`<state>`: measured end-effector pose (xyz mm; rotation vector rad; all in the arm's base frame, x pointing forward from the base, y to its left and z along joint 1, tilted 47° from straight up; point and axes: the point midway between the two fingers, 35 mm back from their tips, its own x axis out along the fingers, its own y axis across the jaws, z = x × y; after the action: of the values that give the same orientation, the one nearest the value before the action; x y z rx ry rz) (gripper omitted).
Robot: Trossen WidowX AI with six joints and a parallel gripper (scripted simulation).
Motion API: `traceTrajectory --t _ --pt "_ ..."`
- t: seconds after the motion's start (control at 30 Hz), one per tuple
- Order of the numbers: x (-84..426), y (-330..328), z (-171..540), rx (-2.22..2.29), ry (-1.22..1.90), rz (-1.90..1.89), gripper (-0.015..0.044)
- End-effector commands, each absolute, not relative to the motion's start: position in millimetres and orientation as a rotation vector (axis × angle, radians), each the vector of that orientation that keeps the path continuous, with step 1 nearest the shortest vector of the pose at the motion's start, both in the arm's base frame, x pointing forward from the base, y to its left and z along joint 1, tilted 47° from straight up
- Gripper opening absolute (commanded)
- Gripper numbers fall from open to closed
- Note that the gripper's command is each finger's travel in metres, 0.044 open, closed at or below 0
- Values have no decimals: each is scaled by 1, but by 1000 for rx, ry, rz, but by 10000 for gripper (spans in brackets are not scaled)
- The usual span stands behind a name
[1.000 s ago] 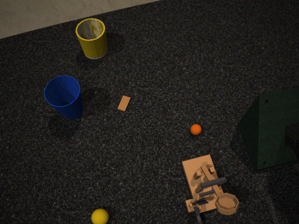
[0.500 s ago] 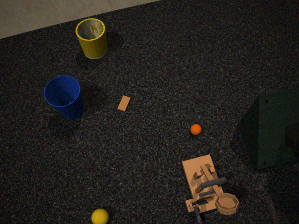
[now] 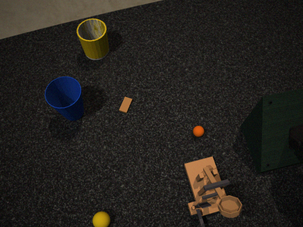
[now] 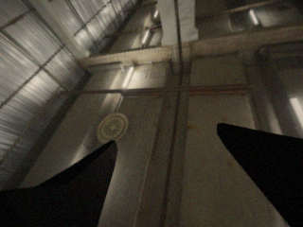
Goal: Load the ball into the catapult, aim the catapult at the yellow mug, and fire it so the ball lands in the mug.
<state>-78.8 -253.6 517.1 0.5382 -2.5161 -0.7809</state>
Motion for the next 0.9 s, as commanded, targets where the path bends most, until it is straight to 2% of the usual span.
traceTrajectory --t 0.0,0.43,0.87 --pt "-68 -270 513 559 -2398 -922 440" --pt "-31 -310 497 586 -1970 -1295 440" --pt "14 -341 473 586 -1508 -1506 440"
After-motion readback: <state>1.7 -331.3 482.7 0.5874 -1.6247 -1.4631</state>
